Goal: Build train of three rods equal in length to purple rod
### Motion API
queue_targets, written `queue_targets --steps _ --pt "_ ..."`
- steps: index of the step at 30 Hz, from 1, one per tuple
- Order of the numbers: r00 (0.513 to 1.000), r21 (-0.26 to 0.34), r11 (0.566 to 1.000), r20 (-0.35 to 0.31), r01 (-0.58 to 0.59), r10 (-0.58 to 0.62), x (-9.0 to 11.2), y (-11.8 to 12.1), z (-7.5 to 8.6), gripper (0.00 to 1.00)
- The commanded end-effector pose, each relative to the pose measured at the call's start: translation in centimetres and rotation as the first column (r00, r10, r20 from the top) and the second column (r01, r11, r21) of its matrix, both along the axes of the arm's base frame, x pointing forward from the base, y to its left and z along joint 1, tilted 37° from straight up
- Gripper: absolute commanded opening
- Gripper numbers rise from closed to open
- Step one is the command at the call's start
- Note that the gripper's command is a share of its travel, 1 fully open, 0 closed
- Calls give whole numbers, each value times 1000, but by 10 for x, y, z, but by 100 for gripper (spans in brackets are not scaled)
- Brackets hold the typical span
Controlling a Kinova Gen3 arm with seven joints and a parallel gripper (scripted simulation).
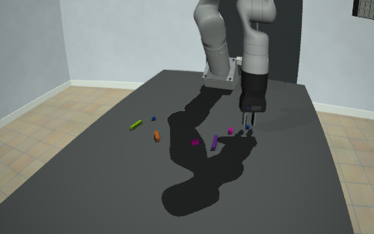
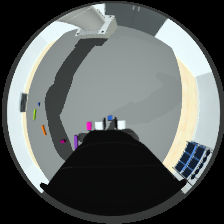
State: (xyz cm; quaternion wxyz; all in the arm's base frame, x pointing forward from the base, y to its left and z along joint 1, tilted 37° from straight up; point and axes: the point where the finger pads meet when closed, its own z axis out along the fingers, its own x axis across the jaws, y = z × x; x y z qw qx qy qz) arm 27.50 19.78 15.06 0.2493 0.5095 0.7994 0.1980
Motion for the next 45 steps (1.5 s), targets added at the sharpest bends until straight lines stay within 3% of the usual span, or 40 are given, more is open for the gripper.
queue_targets --steps 1,31,45 --pt "1000 0 1000 0 0 0 0 0 0 54" --pt "1000 0 1000 0 0 0 0 0 0 54" --pt "1000 0 1000 0 0 0 7 1 -10 54"
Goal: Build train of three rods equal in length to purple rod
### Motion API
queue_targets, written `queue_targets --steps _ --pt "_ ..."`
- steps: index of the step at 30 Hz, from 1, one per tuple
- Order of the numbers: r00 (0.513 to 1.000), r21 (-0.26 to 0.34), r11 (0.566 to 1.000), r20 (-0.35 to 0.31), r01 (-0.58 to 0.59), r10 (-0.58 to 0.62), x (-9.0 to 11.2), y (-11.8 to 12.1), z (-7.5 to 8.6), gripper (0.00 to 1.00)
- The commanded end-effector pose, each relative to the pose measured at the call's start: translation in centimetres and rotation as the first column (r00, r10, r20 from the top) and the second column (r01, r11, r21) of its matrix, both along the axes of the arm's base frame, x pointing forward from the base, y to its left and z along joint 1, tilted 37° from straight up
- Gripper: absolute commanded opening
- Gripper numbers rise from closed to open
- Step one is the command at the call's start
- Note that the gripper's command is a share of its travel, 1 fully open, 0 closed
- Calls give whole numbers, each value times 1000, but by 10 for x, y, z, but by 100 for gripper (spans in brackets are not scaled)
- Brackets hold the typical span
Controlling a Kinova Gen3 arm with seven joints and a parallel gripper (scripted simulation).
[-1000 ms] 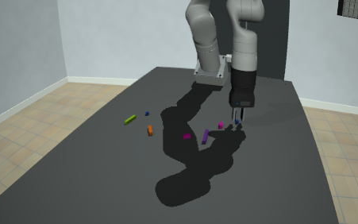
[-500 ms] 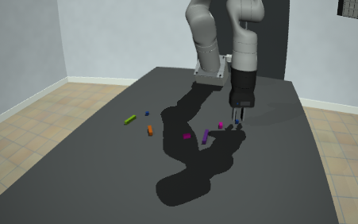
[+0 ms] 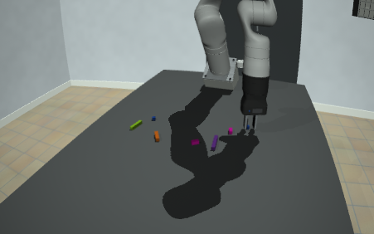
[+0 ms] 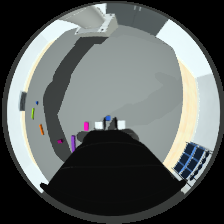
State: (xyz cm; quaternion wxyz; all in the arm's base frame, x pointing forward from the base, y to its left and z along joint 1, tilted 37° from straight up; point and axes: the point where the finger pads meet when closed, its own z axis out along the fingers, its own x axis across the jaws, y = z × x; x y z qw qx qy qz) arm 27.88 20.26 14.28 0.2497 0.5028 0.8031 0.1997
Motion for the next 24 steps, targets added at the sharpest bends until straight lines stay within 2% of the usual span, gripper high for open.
queue_targets --steps 1,24 --pt "1000 3 1000 -3 15 -15 4 -4 -3 54" --pt "1000 3 1000 -3 15 -15 6 -4 -6 54"
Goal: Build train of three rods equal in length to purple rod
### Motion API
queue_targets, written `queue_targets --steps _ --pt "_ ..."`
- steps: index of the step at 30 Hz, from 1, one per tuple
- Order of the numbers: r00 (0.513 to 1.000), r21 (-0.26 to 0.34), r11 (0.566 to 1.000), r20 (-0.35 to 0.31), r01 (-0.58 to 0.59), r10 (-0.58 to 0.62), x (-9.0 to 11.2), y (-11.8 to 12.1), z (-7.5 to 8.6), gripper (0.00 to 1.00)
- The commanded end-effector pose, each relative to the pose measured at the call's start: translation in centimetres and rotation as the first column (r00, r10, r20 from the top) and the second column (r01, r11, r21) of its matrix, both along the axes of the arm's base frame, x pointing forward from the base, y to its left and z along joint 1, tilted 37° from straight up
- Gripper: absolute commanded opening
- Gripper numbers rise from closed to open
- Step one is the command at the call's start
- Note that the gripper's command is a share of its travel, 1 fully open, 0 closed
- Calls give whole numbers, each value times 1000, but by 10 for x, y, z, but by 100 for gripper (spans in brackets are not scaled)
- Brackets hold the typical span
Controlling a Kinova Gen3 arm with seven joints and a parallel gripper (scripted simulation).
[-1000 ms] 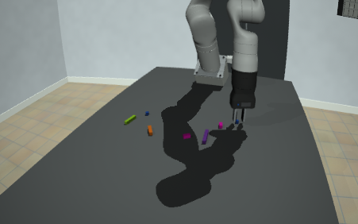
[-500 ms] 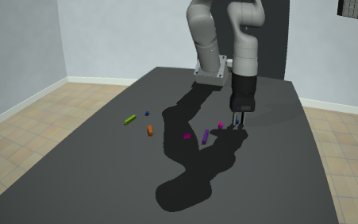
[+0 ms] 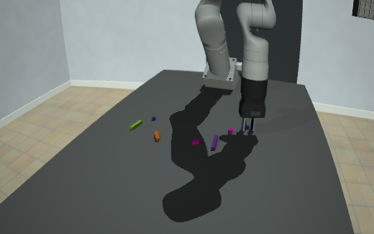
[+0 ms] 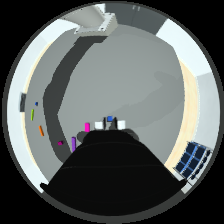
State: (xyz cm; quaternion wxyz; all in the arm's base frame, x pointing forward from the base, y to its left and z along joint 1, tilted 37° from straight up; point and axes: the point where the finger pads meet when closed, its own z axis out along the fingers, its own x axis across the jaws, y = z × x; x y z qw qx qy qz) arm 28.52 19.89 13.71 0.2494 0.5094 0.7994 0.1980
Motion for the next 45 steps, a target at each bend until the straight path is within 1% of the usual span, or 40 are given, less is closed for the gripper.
queue_targets --steps 1,24,25,45 --pt "1000 0 1000 0 0 0 0 0 0 54" --pt "1000 0 1000 0 0 0 0 0 0 54" --pt "1000 0 1000 0 0 0 0 0 0 24" --pt "1000 0 1000 0 0 0 0 0 0 24"
